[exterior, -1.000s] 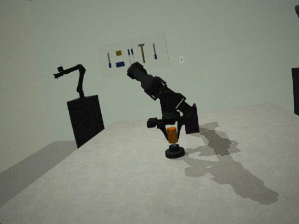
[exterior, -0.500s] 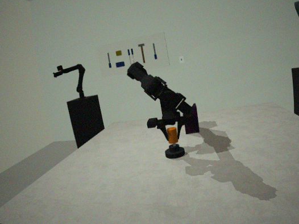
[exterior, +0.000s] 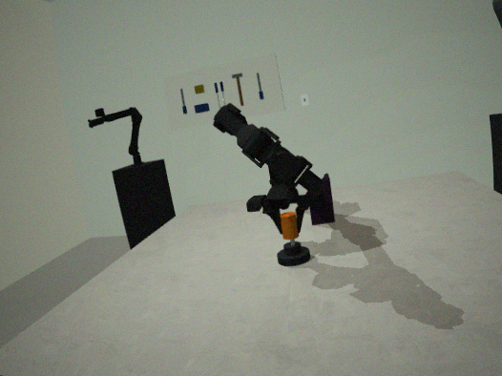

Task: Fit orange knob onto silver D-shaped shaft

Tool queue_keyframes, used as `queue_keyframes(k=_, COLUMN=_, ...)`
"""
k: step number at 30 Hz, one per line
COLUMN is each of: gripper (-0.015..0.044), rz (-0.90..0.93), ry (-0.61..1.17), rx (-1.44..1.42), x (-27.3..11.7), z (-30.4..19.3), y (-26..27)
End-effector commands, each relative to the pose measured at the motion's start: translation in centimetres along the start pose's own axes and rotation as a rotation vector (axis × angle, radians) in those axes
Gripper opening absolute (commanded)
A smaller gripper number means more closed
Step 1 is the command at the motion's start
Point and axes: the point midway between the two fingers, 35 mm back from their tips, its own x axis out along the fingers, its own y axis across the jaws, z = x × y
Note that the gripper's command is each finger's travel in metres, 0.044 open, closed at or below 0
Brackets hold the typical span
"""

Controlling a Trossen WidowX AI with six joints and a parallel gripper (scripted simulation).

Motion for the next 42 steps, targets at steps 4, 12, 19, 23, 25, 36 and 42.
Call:
queue_keyframes(k=4, gripper=0.0000, rz=0.000, ry=-0.007, rx=0.027, x=0.00, z=0.29, y=-0.12)
queue_keyframes(k=12, gripper=0.0000, rz=0.000, ry=-0.007, rx=0.027, x=0.07, z=0.31, y=0.08)
queue_keyframes(k=19, gripper=0.0000, rz=0.000, ry=-0.007, rx=0.027, x=0.31, z=0.26, y=0.06)
queue_keyframes(k=23, gripper=0.0000, rz=0.000, ry=-0.007, rx=0.027, x=0.31, z=0.15, y=0.04)
queue_keyframes(k=25, gripper=0.0000, rz=0.000, ry=-0.007, rx=0.027, x=0.31, z=0.09, y=0.05)
queue_keyframes(k=36, gripper=0.0000, rz=0.000, ry=-0.006, rx=0.054, x=-0.17, z=-0.06, y=-0.13)
queue_keyframes(k=42, gripper=0.0000, rz=0.001, ry=-0.006, rx=0.236, x=-0.21, z=0.04, y=-0.18)
